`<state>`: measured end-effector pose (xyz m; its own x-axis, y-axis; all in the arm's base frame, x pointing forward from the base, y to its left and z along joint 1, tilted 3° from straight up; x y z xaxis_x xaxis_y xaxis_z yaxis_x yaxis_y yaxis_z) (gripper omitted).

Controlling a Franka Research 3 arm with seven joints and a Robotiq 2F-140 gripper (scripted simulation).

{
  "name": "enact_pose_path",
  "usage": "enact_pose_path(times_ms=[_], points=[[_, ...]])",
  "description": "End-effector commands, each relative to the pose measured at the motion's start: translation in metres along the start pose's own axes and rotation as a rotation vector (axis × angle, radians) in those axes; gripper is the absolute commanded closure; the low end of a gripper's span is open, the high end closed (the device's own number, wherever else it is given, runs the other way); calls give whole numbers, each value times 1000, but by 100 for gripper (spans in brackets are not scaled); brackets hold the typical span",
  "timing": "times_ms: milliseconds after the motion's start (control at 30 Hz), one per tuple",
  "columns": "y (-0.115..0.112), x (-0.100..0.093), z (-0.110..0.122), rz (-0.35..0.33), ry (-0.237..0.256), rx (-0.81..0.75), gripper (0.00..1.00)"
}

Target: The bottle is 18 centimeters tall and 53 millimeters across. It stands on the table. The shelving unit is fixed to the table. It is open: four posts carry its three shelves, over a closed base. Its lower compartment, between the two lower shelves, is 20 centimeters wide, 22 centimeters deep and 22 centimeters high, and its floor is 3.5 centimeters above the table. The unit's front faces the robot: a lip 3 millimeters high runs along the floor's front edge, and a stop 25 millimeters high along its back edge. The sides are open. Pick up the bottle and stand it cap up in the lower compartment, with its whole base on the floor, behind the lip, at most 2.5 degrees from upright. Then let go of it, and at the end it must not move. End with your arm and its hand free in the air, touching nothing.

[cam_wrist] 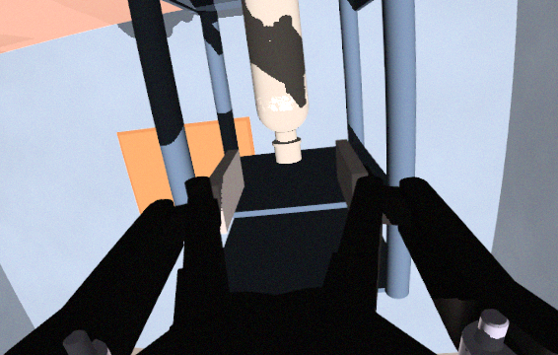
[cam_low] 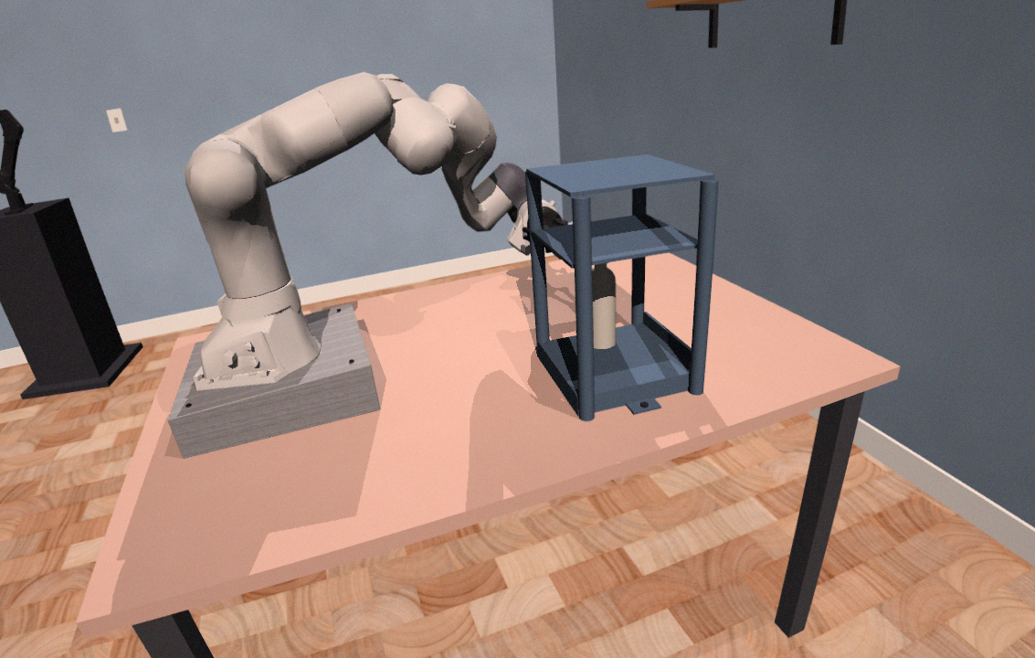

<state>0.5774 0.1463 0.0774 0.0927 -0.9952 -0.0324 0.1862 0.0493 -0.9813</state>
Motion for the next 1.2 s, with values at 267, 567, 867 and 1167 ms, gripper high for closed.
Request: enact_pose_path(times_ms=[267,567,867,1167], points=[[-30,1,6,-2,5,-12,56],[-53,1,12,-2,5,-12,56],[-63,1,14,-2,5,-12,56],[-66,1,15,-2,5,-12,56]])
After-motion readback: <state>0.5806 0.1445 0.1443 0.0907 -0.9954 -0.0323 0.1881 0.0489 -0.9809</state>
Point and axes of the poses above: the point where the finger pads meet when closed, its own x axis out along the fingers, its own z axis across the jaws, y = z × x, the point moved 4 cm from there along -x, back along the fingers, and after that the axes turned 13 degrees about x, right-handed, at the moved point
